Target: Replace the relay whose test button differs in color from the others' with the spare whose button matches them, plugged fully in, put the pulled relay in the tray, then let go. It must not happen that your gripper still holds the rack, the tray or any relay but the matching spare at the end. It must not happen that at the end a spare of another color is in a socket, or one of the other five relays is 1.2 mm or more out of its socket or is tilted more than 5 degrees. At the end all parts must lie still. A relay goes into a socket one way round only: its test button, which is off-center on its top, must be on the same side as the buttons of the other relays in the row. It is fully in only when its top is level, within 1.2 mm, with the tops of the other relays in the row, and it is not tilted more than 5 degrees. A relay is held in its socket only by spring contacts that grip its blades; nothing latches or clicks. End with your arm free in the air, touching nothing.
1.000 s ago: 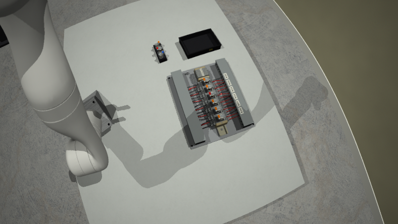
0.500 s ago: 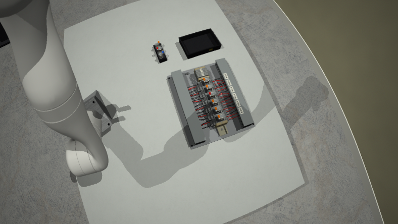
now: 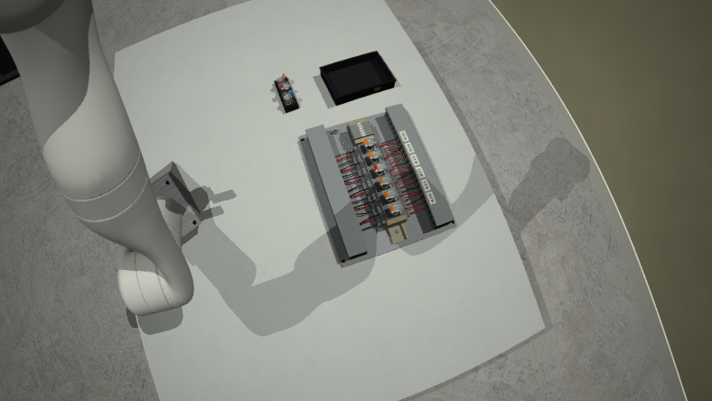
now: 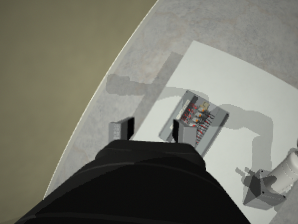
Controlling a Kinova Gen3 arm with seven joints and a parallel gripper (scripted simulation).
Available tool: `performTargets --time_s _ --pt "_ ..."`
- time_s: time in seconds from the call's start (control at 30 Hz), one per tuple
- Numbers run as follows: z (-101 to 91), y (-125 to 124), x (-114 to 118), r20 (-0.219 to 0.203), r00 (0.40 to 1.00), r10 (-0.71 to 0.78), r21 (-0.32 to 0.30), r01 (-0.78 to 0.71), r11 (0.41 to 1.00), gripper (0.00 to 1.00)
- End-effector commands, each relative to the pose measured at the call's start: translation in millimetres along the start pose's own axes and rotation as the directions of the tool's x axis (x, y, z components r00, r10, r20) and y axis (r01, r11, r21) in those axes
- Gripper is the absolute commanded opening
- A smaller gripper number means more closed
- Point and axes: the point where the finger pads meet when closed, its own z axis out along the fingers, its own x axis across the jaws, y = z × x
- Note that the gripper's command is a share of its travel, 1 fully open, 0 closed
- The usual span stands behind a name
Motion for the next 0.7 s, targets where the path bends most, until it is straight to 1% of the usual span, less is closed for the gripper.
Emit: performTargets --time_s 0.0,0.33,0.4,0.43,0.67 --pt "-0.9 -1.1 -0.6 -0.04 0.999 0.026 -0.011 -0.027 1.0 1.0" --pt "-1.2 -2.3 -1.0 -0.122 0.981 0.15 -0.034 -0.155 0.987 1.0" --pt "-1.2 -2.3 -1.0 -0.122 0.981 0.15 -0.034 -0.155 0.987 1.0" --pt "-0.8 -0.6 -0.4 -0.001 0.988 0.154 -0.033 -0.154 0.987 1.0" --pt "-1.0 -1.7 -0.7 -0.077 0.971 0.226 -0.045 -0.23 0.972 1.0"
